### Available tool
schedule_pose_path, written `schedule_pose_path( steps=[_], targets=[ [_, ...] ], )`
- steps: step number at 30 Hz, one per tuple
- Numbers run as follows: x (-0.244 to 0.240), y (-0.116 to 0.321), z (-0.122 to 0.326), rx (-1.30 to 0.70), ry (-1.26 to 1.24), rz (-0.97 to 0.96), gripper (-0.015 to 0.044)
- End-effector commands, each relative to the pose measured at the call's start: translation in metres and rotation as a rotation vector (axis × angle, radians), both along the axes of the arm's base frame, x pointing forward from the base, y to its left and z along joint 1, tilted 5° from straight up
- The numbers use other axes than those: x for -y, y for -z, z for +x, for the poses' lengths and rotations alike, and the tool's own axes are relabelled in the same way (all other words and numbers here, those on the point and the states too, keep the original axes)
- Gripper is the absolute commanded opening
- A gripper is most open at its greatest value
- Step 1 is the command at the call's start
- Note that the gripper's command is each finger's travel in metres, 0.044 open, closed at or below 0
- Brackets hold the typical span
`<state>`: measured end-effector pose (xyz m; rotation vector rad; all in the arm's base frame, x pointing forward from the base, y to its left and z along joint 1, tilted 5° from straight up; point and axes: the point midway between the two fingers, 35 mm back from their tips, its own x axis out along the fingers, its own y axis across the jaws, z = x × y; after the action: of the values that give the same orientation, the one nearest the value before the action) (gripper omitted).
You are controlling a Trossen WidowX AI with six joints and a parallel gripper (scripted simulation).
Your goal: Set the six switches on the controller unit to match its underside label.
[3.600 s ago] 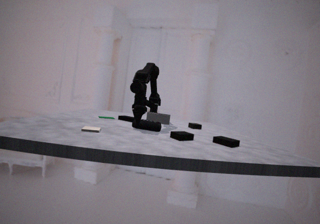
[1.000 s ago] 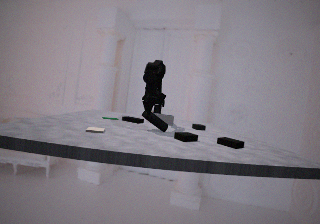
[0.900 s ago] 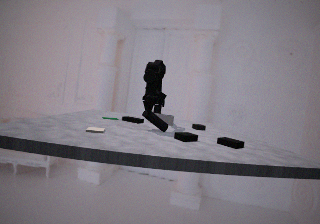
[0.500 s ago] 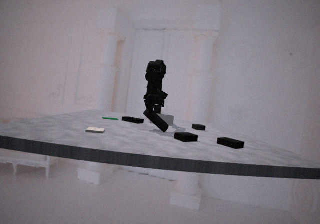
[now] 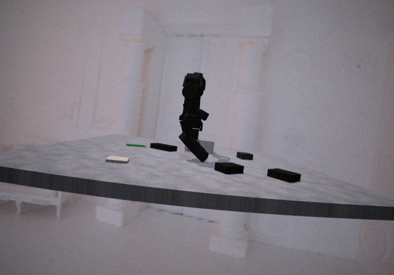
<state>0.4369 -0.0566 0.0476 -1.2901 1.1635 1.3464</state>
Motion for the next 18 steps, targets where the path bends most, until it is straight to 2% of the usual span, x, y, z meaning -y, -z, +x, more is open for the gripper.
schedule_pose_path(
  steps=[1,18],
  targets=[
    [-0.008,-0.002,0.000,-0.002,-0.006,0.009,0.0336],
    [-0.020,-0.009,-0.002,-0.003,-0.006,0.010,0.0336]
  ],
)
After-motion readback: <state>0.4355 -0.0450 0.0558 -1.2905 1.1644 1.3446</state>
